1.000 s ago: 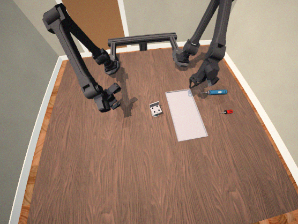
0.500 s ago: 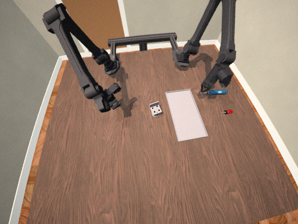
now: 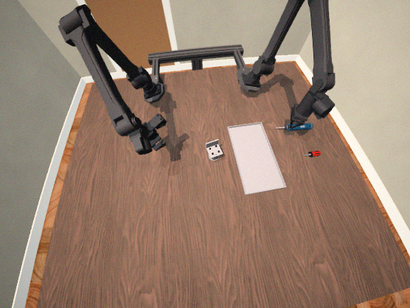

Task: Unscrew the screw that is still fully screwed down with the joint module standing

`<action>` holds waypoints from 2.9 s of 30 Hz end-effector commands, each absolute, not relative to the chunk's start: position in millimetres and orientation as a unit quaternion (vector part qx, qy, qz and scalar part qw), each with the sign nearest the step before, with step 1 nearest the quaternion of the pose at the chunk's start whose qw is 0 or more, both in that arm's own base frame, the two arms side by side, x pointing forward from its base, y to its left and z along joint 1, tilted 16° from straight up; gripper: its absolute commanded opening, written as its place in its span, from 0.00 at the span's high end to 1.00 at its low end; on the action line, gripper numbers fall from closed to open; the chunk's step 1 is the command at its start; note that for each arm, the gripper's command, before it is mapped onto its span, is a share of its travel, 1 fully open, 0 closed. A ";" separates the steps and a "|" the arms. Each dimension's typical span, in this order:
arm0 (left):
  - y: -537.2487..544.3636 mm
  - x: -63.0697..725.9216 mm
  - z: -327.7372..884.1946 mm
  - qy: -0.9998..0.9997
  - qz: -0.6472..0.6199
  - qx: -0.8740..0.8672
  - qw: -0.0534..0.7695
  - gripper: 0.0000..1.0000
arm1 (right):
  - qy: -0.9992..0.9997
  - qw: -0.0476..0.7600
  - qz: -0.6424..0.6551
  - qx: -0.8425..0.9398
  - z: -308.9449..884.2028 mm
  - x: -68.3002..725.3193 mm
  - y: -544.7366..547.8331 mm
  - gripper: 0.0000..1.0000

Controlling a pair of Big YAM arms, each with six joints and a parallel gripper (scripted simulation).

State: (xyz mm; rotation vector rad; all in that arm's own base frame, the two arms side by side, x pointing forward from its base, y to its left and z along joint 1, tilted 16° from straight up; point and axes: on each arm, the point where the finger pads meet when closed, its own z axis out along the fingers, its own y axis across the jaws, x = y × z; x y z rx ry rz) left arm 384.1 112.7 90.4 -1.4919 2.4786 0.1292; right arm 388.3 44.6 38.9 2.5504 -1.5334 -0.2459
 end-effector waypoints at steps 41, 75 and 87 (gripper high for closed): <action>233.4 363.9 96.2 0.716 0.066 -0.682 0.134 0.35 | -0.512 0.069 -0.072 0.853 46.7 398.6 46.6 0.07; 233.4 363.9 96.2 0.716 0.066 -0.682 0.134 0.35 | -0.518 0.054 -0.070 0.851 42.3 407.9 59.1 0.14; 233.4 363.9 96.2 0.716 0.066 -0.682 0.134 0.35 | -0.589 -0.064 -0.094 0.800 17.0 426.5 116.5 0.14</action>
